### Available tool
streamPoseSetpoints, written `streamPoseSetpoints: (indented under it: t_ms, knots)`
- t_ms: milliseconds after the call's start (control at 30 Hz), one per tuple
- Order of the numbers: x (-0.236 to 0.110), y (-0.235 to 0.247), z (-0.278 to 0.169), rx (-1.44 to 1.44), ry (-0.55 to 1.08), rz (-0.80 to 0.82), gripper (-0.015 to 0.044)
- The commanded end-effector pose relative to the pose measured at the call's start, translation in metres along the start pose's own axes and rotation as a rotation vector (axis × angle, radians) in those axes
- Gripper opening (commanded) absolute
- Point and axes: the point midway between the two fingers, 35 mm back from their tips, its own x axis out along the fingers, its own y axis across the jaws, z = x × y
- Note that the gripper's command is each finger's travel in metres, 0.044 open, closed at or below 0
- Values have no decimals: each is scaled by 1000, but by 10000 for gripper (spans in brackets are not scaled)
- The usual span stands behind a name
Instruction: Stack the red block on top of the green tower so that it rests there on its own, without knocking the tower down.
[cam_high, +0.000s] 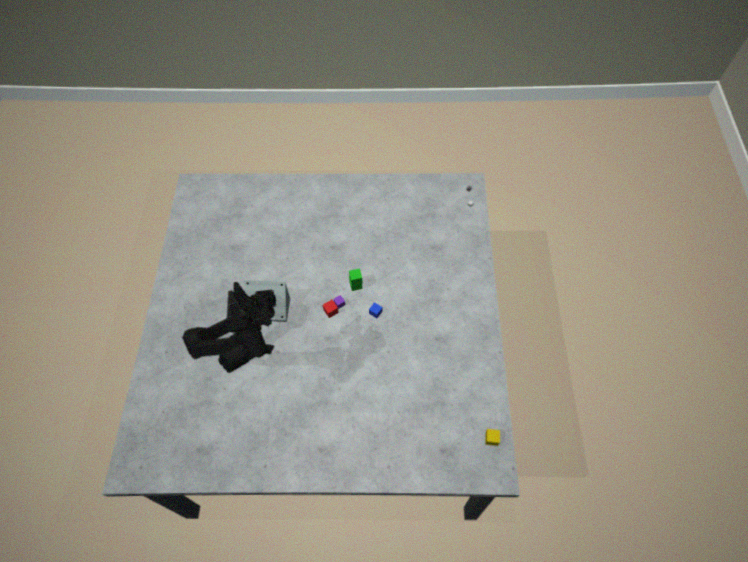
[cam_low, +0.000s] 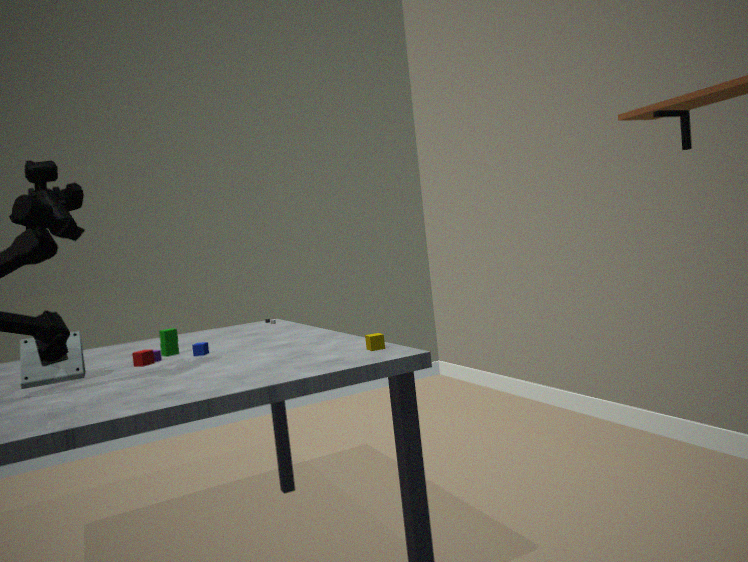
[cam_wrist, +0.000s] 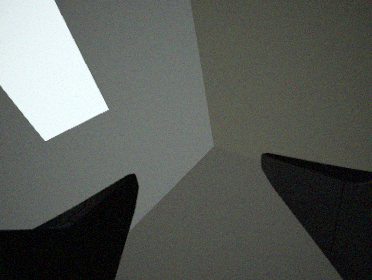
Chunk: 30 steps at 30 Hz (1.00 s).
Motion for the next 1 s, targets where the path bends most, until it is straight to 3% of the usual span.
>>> streamPoseSetpoints:
  t_ms: [0, 133, 367, 533, 733, 967]
  knots:
    - [0, 0, 1, 0, -2, 3, 426]
    - [1, 6, 30, 9, -66, 71, 440]
    - [-2, 6, 112, 49, -317, 194, 440]
    - [-5, -15, 163, 86, -468, 169, 440]
    - [-12, -67, 228, 131, -683, 34, 440]
    - [-30, -163, 286, 167, -902, -331, 440]
